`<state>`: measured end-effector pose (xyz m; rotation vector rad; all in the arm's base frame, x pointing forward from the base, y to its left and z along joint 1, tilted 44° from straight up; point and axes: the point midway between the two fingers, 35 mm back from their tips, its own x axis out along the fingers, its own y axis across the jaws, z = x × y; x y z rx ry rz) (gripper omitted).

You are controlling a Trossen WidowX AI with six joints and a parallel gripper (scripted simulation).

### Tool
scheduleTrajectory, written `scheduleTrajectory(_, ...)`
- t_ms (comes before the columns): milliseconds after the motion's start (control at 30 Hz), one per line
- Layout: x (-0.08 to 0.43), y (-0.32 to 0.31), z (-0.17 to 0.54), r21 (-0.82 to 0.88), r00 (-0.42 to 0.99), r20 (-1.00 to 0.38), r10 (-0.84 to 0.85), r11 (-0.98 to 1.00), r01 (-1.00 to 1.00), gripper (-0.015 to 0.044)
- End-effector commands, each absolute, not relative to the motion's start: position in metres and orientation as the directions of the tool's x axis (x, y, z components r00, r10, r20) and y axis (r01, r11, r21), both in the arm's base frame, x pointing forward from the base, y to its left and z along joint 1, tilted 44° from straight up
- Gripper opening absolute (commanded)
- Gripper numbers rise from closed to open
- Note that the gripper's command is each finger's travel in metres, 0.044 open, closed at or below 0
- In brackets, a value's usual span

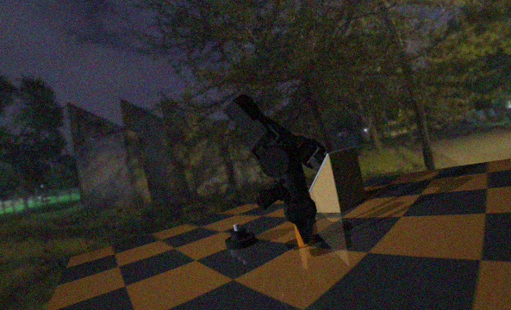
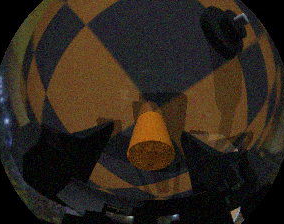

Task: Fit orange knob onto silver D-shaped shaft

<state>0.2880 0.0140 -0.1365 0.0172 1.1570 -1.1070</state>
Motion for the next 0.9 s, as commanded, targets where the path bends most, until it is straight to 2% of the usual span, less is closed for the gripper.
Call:
scheduleTrajectory(0,0.2848,0.0075,-0.1418,-0.514,-0.034,-0.725,-0.688,0.506,0.693,0.0440)
scheduleTrajectory(67,0.2847,0.0068,-0.1425,-0.514,-0.034,-0.724,-0.689,0.506,0.693,0.0440)
scheduleTrajectory(400,0.2847,0.0068,-0.1425,-0.514,-0.034,-0.724,-0.689,0.506,0.693,0.0177)
scheduleTrajectory(633,0.2847,0.0068,-0.1425,-0.514,-0.034,-0.724,-0.689,0.506,0.693,0.0131)
scheduleTrajectory(800,0.2866,0.0122,-0.1381,-0.512,-0.033,-0.726,-0.687,0.508,0.693,0.0000)
scheduleTrajectory(867,0.2879,0.0166,-0.1345,-0.512,-0.033,-0.727,-0.686,0.509,0.693,0.0000)
